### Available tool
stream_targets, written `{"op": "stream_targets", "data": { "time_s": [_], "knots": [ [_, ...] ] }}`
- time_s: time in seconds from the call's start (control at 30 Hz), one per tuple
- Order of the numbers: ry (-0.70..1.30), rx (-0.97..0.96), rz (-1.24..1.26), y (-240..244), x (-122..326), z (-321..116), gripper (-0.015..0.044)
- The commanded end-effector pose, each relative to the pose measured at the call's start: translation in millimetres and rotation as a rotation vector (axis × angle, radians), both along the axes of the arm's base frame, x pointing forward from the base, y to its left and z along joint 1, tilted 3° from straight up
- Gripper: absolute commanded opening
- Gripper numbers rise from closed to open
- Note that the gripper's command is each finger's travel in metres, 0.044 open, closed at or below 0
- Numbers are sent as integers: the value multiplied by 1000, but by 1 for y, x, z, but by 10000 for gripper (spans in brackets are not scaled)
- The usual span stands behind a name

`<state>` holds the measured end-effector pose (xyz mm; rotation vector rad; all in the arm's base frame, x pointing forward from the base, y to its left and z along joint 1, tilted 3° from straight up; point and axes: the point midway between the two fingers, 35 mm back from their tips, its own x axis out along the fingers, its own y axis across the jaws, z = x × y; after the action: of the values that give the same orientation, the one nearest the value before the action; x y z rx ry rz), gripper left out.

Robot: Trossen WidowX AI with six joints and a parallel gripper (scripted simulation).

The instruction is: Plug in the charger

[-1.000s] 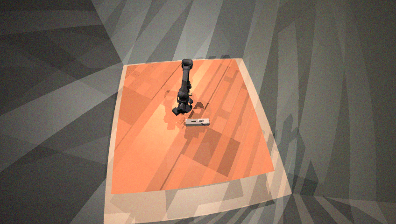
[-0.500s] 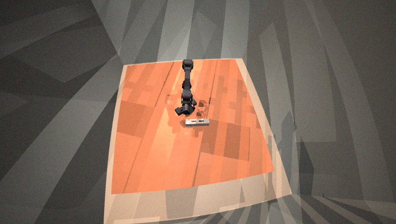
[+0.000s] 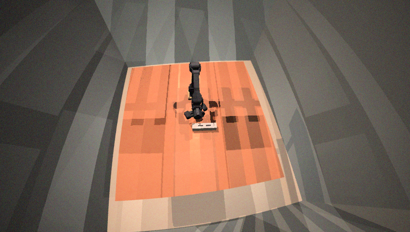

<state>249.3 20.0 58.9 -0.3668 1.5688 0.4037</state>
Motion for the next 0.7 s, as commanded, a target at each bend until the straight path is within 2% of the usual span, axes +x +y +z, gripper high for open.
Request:
{"op": "stream_targets", "data": {
  "time_s": [0.0,0.67],
  "knots": [
    [2,8,-33,9,0,-2,0],
    [13,15,-198,45,-5,-9,0]
  ]
}}
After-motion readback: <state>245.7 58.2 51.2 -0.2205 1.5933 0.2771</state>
